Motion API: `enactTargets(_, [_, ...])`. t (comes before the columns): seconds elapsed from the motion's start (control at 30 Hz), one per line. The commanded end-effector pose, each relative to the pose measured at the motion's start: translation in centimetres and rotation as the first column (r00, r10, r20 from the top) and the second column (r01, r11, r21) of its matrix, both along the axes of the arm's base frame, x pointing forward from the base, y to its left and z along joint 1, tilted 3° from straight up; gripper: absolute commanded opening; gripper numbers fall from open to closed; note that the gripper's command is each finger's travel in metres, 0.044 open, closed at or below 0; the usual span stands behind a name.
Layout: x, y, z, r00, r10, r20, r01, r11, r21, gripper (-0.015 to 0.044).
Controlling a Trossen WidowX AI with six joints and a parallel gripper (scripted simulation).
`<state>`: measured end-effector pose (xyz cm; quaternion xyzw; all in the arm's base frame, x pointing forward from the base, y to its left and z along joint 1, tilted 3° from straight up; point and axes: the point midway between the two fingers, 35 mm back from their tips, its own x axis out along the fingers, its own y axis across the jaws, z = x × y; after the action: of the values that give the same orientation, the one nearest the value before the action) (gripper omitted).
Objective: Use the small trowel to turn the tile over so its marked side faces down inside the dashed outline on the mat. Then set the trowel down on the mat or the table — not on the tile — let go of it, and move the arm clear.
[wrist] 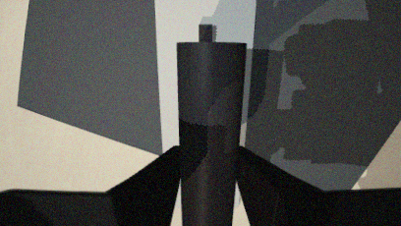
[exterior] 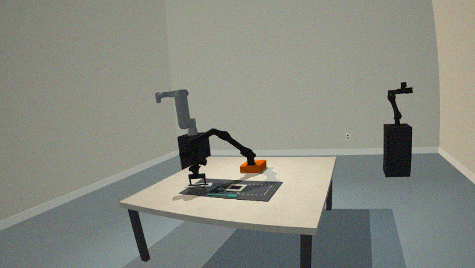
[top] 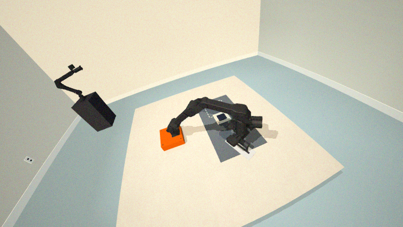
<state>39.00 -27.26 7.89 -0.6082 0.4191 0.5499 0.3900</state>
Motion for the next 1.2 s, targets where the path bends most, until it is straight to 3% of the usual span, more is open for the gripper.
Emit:
enactTargets(0.0, [-0.03, -0.03, -0.02, 0.992, -0.123, 0.009, 0.123, 0.992, 0.005, 0.0130])
enactTargets(0.3, [-0.03, -0.04, -0.02, 0.936, -0.352, 0.025, 0.352, 0.936, 0.020, 0.0130])
enactTargets(0.47, [-0.03, -0.04, -0.02, 0.934, -0.356, 0.025, 0.356, 0.934, 0.020, 0.0130])
enactTargets(0.67, [-0.03, -0.04, -0.02, 0.934, -0.356, 0.025, 0.356, 0.934, 0.020, 0.0270])
enactTargets(1.17, [-0.03, -0.04, -0.02, 0.934, -0.356, 0.025, 0.356, 0.934, 0.020, 0.0270])
